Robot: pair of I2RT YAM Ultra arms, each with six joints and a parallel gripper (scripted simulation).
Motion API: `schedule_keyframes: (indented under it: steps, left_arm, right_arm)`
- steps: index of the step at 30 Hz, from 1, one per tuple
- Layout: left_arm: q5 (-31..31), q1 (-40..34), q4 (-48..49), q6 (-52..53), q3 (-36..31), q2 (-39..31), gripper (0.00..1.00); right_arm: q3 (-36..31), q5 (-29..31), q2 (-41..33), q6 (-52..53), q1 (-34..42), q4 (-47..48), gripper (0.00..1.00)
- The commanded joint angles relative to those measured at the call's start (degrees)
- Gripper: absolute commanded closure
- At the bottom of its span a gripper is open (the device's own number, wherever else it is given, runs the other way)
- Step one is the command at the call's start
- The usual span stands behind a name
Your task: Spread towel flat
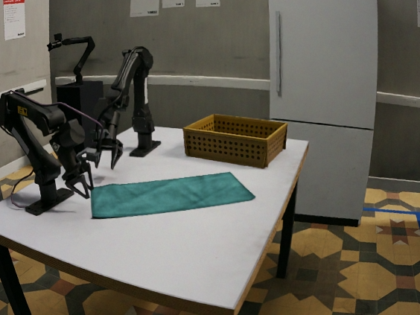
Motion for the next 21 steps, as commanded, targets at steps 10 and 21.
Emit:
schedule_keyframes:
  steps: [10, 21]
  left_arm:
    - [0.01, -0.21, -17.45, -0.56, 13.24, -6.63, 0.36]
    - [0.00, -0.06, -18.70, -0.19, 13.68, -5.54, 0.36]
  right_arm:
    - [18.50, -0.25, 3.12, -0.24, 0.11, -15.09, 0.36]
    - [20.12, -0.33, 1.53, -0.47, -0.06, -16.58, 0.36]
